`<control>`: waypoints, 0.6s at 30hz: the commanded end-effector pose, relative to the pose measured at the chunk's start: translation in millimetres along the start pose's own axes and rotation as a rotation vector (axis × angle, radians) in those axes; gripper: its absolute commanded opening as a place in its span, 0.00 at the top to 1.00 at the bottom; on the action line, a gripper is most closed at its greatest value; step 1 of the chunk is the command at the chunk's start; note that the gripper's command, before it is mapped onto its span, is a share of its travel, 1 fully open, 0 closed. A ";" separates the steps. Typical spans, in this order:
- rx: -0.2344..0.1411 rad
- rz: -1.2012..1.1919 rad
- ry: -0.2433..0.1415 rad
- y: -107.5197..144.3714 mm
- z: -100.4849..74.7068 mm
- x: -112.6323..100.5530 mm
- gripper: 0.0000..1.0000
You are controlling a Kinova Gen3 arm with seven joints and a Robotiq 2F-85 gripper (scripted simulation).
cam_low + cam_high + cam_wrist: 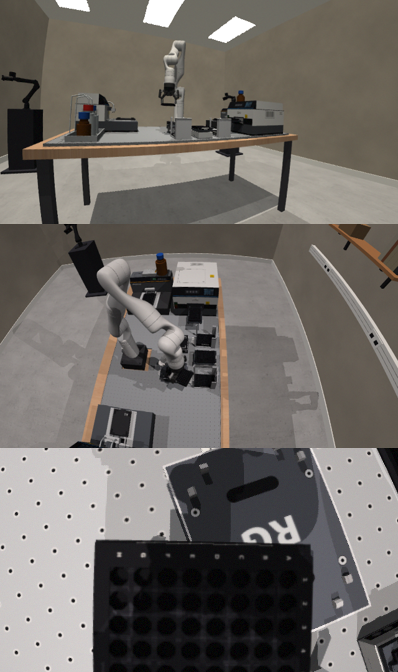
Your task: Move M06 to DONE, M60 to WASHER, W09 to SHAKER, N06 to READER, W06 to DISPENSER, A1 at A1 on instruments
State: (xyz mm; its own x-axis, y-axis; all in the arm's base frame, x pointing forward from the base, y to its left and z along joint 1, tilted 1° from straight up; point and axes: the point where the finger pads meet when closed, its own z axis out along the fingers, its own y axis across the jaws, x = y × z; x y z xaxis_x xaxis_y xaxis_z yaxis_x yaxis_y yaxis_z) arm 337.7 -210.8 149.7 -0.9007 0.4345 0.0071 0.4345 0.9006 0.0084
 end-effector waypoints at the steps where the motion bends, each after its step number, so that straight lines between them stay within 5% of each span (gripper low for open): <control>1: 0.000 0.050 -0.002 -9.9 -0.6 10.5 0.06; 18: 0.000 0.155 -0.002 -42.8 -0.5 47.3 0.06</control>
State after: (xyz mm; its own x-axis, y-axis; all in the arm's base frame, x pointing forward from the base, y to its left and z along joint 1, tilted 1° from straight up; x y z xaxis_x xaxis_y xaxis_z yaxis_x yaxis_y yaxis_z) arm 286.8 -225.4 149.7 -0.8435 0.5371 0.0077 0.5372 0.8434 0.0074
